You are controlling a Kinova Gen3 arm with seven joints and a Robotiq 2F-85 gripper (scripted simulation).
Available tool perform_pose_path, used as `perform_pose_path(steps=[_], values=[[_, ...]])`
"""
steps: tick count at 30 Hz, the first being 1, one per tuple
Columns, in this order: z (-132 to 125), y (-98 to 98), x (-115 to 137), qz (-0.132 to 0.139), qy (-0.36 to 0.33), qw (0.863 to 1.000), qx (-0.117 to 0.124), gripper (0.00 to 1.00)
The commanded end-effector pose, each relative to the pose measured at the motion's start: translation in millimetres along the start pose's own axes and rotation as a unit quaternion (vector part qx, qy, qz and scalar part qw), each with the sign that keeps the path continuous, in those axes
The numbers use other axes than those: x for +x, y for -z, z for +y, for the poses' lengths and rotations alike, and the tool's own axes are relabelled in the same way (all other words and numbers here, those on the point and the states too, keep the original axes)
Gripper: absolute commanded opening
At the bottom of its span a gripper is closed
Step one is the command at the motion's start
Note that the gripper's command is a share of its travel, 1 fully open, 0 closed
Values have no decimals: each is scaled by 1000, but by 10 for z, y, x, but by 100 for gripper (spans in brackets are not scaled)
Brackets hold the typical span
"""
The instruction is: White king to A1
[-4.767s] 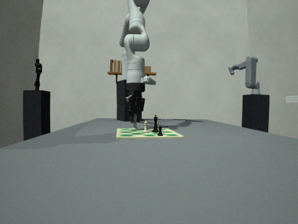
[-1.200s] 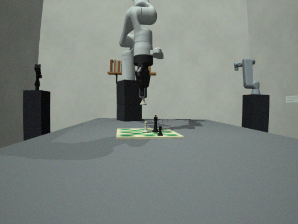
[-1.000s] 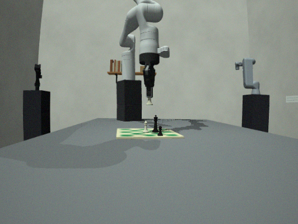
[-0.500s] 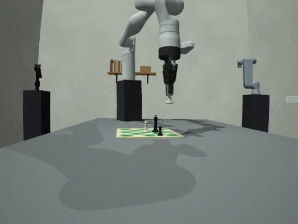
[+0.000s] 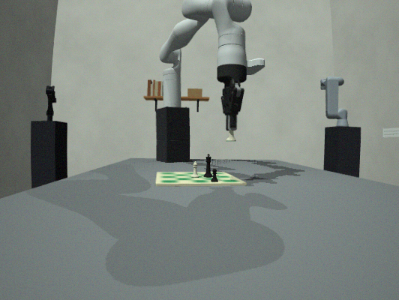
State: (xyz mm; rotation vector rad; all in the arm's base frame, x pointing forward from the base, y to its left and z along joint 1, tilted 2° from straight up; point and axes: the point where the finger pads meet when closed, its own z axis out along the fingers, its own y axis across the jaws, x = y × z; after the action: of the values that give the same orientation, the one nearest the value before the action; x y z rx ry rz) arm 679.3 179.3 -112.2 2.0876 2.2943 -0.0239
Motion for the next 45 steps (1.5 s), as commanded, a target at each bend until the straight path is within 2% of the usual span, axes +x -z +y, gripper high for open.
perform_pose_path(steps=[1,9,16,18,26,32,45], values=[[9,11,3,0,0,1000,-1,0],[9,-16,3,0,0,1000,-1,0],[12,-249,3,0,0,1000,-1,0],[12,-249,3,0,0,1000,-1,0],[16,-666,4,0,0,1000,-1,0],[19,-866,4,0,0,1000,-1,0],[20,-950,5,0,0,1000,-1,0]])
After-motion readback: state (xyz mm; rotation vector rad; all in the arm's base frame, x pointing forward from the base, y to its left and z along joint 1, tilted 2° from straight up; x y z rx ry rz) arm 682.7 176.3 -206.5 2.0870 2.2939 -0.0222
